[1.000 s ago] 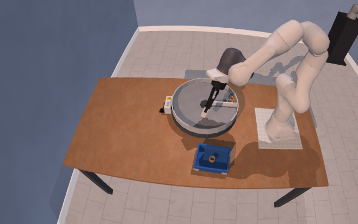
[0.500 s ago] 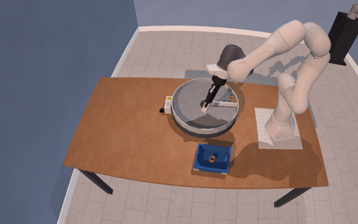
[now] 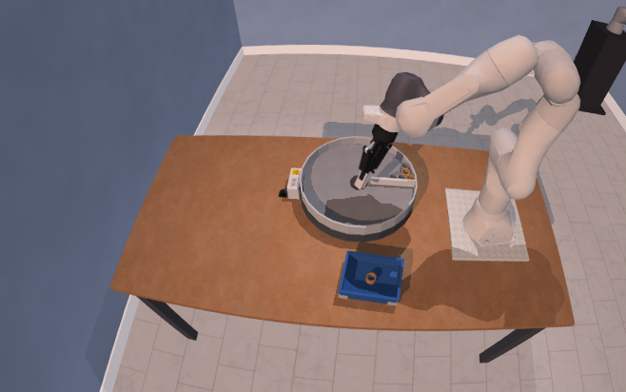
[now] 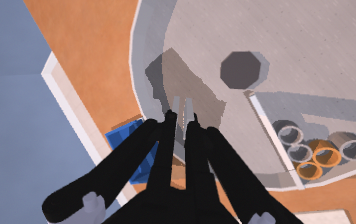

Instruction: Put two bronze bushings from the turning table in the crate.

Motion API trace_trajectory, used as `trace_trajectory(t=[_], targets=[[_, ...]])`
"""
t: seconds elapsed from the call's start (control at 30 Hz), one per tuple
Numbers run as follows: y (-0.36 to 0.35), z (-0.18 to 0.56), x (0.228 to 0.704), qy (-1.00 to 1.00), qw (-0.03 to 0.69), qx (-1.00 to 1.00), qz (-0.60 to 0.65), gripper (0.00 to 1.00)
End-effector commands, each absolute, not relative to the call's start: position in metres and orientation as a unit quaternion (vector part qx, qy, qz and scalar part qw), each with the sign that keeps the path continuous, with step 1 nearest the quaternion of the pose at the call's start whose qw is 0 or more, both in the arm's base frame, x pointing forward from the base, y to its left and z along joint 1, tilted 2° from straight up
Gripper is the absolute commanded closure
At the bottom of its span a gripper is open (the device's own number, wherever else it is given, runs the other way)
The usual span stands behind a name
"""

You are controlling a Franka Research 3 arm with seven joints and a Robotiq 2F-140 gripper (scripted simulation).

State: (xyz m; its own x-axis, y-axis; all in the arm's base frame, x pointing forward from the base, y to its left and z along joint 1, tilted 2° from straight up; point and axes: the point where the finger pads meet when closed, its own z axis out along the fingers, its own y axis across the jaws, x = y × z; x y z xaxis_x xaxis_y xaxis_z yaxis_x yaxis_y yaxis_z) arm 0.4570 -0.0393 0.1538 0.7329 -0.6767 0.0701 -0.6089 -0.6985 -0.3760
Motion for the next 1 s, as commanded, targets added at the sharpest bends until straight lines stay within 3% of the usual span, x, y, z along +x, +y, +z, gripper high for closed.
trace_trajectory(t=[0.0, 0.97], targets=[[-0.044, 0.153, 0.453, 0.426, 0.169, -0.885, -0.081, 0.94], [-0.095, 0.155, 0.432, 0.649, 0.153, -0.745, -0.031, 0.94]])
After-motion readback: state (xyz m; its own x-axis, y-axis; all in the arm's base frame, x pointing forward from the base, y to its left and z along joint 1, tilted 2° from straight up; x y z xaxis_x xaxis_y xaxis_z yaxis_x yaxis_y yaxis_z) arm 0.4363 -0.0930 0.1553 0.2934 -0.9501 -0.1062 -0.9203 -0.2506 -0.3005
